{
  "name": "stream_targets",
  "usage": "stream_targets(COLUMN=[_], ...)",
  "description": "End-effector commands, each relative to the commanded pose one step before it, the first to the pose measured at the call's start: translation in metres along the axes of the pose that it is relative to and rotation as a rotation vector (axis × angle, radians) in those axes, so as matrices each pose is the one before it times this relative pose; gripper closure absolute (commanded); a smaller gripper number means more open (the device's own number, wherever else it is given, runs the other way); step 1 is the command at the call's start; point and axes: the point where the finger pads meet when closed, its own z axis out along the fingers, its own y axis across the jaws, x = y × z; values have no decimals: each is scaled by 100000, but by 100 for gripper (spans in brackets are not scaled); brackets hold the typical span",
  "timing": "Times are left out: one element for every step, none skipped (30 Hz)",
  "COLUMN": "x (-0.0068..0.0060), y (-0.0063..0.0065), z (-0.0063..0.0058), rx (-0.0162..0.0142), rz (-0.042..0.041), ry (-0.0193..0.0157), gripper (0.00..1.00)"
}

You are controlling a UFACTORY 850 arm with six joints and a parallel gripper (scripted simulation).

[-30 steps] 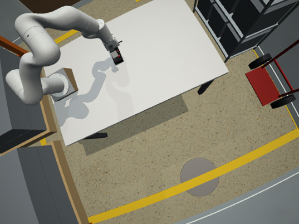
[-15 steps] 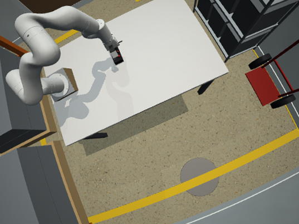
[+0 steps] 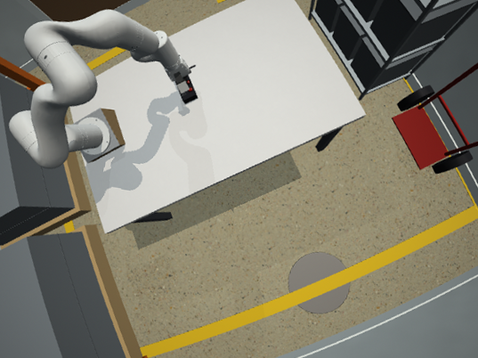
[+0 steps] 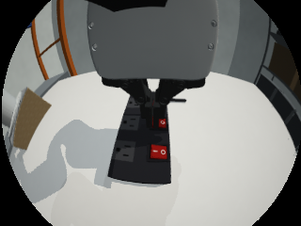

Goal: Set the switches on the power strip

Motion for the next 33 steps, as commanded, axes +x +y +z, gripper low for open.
stream_targets(x=[-18, 0, 0, 0, 0, 0, 0, 0, 0, 0, 0, 0, 0, 0, 0, 0, 0, 0, 0, 0, 0, 0, 0, 0, 0, 0, 0, 0, 0, 0, 0, 0, 0], y=[-88, 0, 0, 0, 0, 0, 0, 0, 0, 0, 0, 0, 0, 0, 0, 0, 0, 0, 0, 0, 0, 0, 0, 0, 0, 0, 0, 0, 0, 0, 0, 0, 0], z=[130, 48, 47, 47, 46, 44, 0, 0, 42, 39, 36, 32, 29, 25, 21, 17, 13, 9, 6, 3, 1, 0, 0, 0, 0, 0, 0, 0, 0, 0, 0, 0, 0], rx=[175, 0, 0, 0, 0, 0, 0, 0, 0, 0, 0, 0, 0, 0, 0, 0, 0, 0, 0, 0, 0, 0, 0, 0, 0, 0, 0, 0, 0, 0, 0, 0, 0], rz=[32, 0, 0, 0, 0, 0, 0, 0, 0, 0, 0, 0, 0, 0, 0, 0, 0, 0, 0, 0, 0, 0, 0, 0, 0, 0, 0, 0, 0, 0, 0, 0, 0], ry=[-47, 0, 0, 0, 0, 0, 0, 0, 0, 0, 0, 0, 0, 0, 0, 0, 0, 0, 0, 0, 0, 0, 0, 0, 0, 0, 0, 0, 0, 0, 0, 0, 0], gripper=[100, 100, 100, 100, 100, 100, 100, 100, 100, 100, 100, 100, 100, 100, 100, 100, 100, 100, 100, 100, 100, 100, 100, 100, 100, 100, 100, 100, 100, 100, 100, 100, 100])
